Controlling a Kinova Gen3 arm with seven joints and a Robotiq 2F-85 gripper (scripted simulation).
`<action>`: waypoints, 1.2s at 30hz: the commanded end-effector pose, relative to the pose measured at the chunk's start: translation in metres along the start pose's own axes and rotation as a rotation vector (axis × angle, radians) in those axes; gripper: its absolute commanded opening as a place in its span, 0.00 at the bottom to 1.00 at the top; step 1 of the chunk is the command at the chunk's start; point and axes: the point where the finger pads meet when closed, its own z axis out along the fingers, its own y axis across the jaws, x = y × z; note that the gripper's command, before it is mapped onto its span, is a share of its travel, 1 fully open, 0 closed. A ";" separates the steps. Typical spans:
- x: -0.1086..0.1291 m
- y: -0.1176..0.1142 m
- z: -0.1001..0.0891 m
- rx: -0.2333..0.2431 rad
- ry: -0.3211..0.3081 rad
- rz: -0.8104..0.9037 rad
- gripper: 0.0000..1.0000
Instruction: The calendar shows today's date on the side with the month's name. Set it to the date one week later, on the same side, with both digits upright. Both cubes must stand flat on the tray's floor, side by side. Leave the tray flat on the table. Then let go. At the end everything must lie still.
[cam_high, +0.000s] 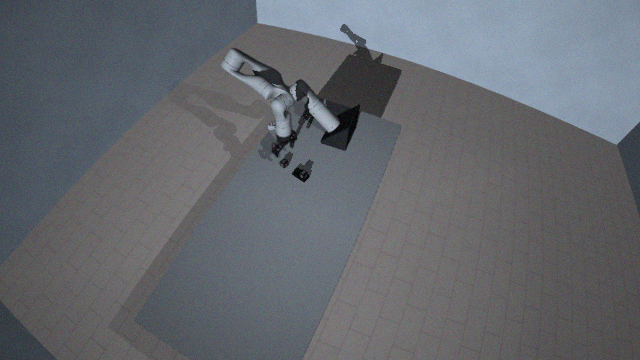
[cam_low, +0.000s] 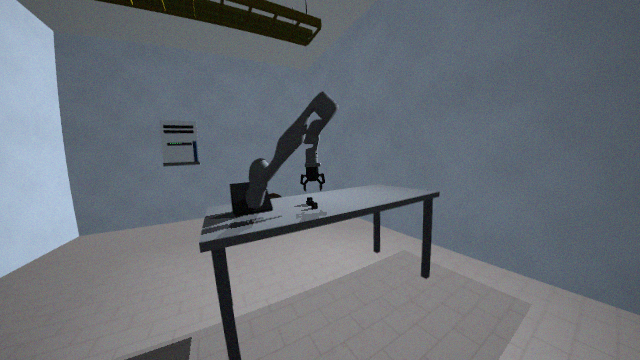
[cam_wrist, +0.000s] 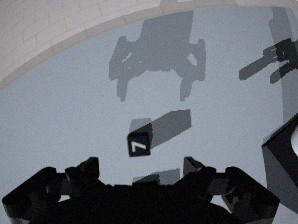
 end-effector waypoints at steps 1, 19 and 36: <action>0.002 -0.001 0.000 0.001 -0.002 -0.017 1.00; 0.005 -0.002 0.000 0.006 -0.002 -0.097 1.00; 0.006 -0.002 0.000 0.006 -0.002 -0.100 0.48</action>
